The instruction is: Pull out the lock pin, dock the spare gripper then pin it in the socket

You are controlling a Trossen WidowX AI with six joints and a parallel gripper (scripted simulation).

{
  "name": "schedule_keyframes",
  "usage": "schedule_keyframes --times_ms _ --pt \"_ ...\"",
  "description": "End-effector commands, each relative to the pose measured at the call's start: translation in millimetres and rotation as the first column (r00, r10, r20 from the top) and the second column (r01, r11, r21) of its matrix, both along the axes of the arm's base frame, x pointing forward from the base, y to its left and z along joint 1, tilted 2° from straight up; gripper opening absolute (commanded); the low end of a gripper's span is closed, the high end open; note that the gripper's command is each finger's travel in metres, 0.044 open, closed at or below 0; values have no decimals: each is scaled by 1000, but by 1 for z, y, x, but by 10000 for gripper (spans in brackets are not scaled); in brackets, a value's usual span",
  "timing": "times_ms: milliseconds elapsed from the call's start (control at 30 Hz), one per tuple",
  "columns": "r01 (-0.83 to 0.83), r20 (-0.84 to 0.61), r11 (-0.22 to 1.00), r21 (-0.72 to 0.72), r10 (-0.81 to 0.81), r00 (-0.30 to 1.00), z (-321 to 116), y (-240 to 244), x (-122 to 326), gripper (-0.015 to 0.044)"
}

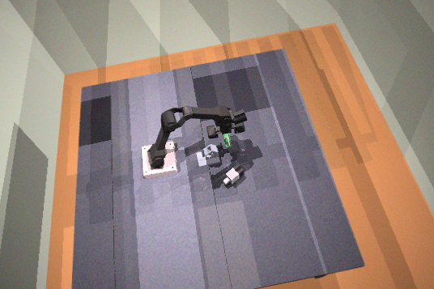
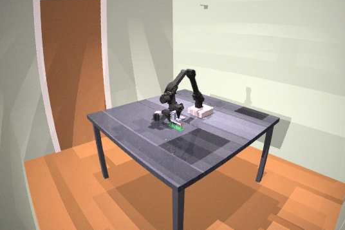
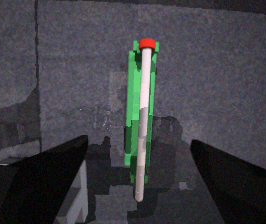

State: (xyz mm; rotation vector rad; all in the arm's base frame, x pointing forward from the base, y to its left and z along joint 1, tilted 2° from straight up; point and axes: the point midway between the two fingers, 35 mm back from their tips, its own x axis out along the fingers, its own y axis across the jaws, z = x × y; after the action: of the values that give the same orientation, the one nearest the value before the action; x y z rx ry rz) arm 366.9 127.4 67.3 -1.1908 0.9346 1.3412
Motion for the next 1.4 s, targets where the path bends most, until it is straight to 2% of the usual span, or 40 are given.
schedule_keyframes --times_ms 0,633,767,1133,1200,1367 --pt "0 0 1000 0 0 1000 11 0 -1 440" --pt "0 -5 1000 -1 0 1000 62 -2 -6 440" --pt "0 -5 1000 -1 0 1000 60 -2 -6 440" --pt "0 -2 1000 -1 0 1000 115 -3 -10 440" --pt "69 -4 998 -8 -69 998 105 -15 -2 440" --pt "511 -33 857 -70 -514 857 96 -107 23 440"
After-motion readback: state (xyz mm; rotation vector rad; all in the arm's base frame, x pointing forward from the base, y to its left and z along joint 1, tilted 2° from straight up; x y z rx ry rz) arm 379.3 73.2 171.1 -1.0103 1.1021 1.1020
